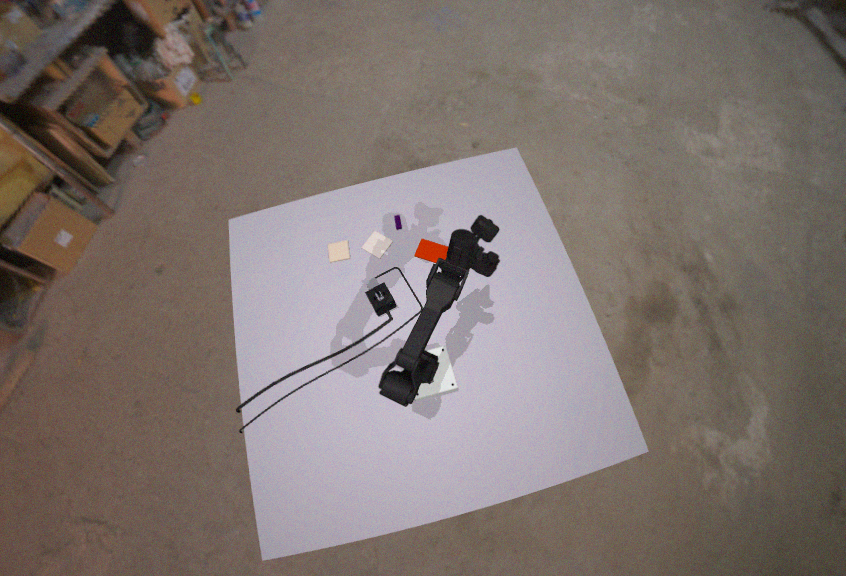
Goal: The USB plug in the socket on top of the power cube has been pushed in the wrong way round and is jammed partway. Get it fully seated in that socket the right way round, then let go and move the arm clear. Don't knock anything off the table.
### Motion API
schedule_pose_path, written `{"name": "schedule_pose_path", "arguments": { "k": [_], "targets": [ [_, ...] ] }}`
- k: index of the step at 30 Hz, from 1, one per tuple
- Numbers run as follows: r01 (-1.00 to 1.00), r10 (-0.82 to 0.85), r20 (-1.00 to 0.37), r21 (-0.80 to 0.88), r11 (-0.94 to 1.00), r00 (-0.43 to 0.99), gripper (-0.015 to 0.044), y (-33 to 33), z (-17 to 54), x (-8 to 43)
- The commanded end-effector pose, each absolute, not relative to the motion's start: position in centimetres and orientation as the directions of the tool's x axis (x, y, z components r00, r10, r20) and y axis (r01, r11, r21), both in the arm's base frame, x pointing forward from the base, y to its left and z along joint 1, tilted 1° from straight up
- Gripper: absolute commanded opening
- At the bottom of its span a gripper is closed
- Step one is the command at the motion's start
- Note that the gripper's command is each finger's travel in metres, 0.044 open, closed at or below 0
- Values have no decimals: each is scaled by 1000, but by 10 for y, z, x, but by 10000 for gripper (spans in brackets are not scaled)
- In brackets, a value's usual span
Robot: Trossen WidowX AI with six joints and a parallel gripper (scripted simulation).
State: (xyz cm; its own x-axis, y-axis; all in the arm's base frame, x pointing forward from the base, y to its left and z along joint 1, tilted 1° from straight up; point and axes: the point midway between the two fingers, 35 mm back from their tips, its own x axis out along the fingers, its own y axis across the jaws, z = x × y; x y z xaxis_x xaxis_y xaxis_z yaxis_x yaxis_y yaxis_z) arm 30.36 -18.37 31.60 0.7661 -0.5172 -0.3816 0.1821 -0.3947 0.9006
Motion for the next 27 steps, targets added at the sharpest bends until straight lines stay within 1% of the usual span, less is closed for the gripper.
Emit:
{"name": "schedule_pose_path", "arguments": {
  "k": [1,2,3,5,7,9,11,12,15,20,23,27],
  "targets": [
    [198,-512,-387,902,-384,767,426,-182,315,305],
    [246,-498,-402,904,-350,769,440,-179,311,308],
    [322,-473,-427,902,-289,771,440,-172,304,313],
    [483,-414,-486,867,-121,770,440,-155,288,325],
    [601,-348,-545,796,73,763,440,-134,272,337],
    [664,-284,-601,694,280,748,440,-111,255,346],
    [665,-223,-655,568,485,722,440,-88,238,353],
    [647,-199,-677,511,566,709,440,-78,231,355],
    [570,-150,-723,380,728,674,440,-56,216,358],
    [296,-68,-797,142,945,600,440,-19,192,359],
    [77,-30,-838,14,997,545,440,2,178,357],
    [-236,8,-884,-116,965,467,440,27,161,352]
  ]
}}
